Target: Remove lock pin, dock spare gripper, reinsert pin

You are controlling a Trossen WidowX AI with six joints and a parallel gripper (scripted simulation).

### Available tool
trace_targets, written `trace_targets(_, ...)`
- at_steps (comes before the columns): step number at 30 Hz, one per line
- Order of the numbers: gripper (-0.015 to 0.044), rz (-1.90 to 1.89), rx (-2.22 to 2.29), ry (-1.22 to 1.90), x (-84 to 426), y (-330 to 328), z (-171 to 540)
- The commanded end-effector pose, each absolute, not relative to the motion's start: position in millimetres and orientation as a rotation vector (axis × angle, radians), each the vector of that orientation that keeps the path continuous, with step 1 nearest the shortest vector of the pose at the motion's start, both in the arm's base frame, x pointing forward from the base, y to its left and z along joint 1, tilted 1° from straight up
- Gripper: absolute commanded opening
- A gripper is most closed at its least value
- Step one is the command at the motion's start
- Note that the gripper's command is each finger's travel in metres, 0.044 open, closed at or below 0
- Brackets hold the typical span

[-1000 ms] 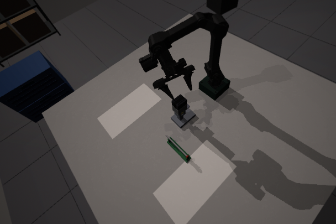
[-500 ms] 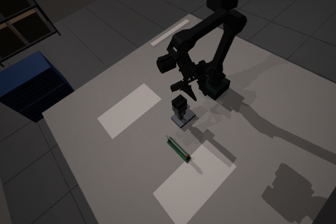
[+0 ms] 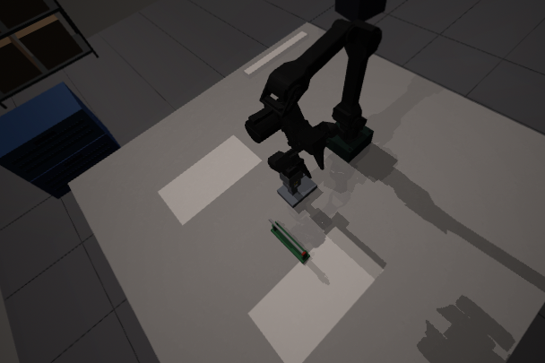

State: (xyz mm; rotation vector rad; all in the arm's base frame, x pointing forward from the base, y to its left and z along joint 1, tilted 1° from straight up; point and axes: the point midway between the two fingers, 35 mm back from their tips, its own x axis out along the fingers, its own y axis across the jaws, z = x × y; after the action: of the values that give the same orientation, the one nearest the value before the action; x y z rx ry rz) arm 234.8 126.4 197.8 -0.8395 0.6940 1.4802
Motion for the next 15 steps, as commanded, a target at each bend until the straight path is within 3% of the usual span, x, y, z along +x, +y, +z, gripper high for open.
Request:
trace_targets(1, 0.0180, 1.452, -0.999, 0.889, 270.9, 134.2, 182.5)
trace_targets(15, 0.0180, 1.154, -1.579, 1.250, 368.5, 181.1, 129.4)
